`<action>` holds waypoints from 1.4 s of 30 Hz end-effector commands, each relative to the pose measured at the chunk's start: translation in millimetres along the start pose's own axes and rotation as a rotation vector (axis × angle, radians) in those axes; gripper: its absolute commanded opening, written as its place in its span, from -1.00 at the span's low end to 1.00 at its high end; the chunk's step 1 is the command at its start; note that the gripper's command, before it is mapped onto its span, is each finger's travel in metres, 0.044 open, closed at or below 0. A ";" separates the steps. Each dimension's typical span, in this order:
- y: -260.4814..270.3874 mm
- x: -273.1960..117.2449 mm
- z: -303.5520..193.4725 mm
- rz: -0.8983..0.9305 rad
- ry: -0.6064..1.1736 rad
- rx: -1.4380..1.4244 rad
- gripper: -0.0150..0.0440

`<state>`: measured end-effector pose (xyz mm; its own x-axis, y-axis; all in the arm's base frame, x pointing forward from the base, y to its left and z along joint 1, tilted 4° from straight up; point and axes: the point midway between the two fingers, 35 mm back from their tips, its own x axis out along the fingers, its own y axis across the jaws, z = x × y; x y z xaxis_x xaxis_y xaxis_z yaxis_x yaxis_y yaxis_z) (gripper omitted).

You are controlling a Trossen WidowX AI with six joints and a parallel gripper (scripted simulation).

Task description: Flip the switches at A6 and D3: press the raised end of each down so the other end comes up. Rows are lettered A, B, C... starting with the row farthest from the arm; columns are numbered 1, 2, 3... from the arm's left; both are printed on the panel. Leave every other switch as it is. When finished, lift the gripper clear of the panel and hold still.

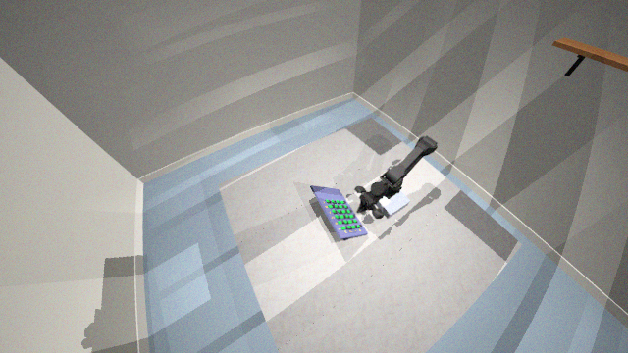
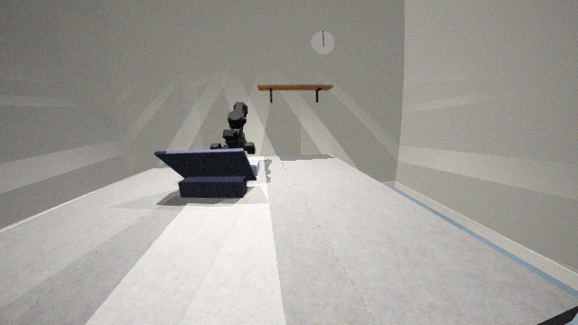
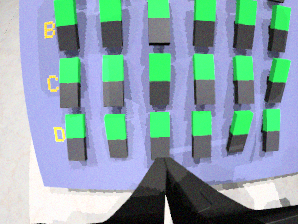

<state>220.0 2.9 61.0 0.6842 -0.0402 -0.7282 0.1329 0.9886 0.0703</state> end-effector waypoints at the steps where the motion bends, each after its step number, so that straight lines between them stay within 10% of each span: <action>1: -0.7 7.3 -4.0 -0.002 0.008 -0.005 -0.49; 42: -0.7 24.1 -4.3 -0.002 0.007 -0.005 -0.49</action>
<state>234.4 1.6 42.1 0.6813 -0.0433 -0.7307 0.1350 0.9886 0.0673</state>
